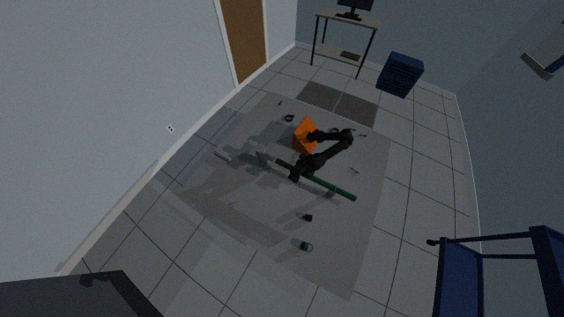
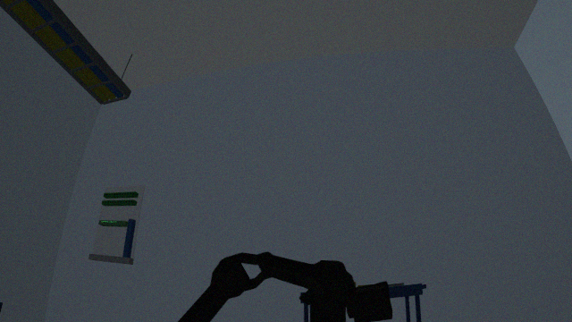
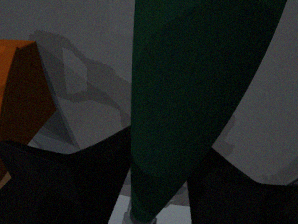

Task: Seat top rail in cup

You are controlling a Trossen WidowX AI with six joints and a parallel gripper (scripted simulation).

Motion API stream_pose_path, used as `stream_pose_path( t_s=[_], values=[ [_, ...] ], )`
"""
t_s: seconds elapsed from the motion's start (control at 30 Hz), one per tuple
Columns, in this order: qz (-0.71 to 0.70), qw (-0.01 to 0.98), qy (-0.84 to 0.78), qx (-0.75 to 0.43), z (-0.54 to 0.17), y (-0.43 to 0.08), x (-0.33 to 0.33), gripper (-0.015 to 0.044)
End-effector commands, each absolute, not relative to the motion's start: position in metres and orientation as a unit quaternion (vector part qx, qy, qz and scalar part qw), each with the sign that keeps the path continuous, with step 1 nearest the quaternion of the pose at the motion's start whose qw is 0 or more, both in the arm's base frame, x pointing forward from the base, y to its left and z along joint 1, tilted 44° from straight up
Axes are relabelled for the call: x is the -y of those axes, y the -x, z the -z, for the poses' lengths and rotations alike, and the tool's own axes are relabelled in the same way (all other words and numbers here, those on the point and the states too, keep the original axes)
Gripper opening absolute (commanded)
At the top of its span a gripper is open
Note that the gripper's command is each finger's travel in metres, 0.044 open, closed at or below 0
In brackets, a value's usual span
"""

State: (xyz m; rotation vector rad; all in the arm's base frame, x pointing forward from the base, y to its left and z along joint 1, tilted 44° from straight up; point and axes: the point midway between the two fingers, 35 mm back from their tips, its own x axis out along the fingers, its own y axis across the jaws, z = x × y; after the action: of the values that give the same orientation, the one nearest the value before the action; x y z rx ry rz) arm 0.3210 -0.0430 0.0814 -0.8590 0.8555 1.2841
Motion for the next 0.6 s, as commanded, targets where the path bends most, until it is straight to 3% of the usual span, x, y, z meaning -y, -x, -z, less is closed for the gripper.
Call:
stream_pose_path(
  t_s=[0.0, 0.57],
  values=[
    [-0.558, 0.635, 0.378, -0.377, -0.081, -0.321, 0.049, 0.0],
    [-0.561, 0.635, 0.377, -0.375, -0.07, -0.32, 0.06, 0.0]
  ],
)
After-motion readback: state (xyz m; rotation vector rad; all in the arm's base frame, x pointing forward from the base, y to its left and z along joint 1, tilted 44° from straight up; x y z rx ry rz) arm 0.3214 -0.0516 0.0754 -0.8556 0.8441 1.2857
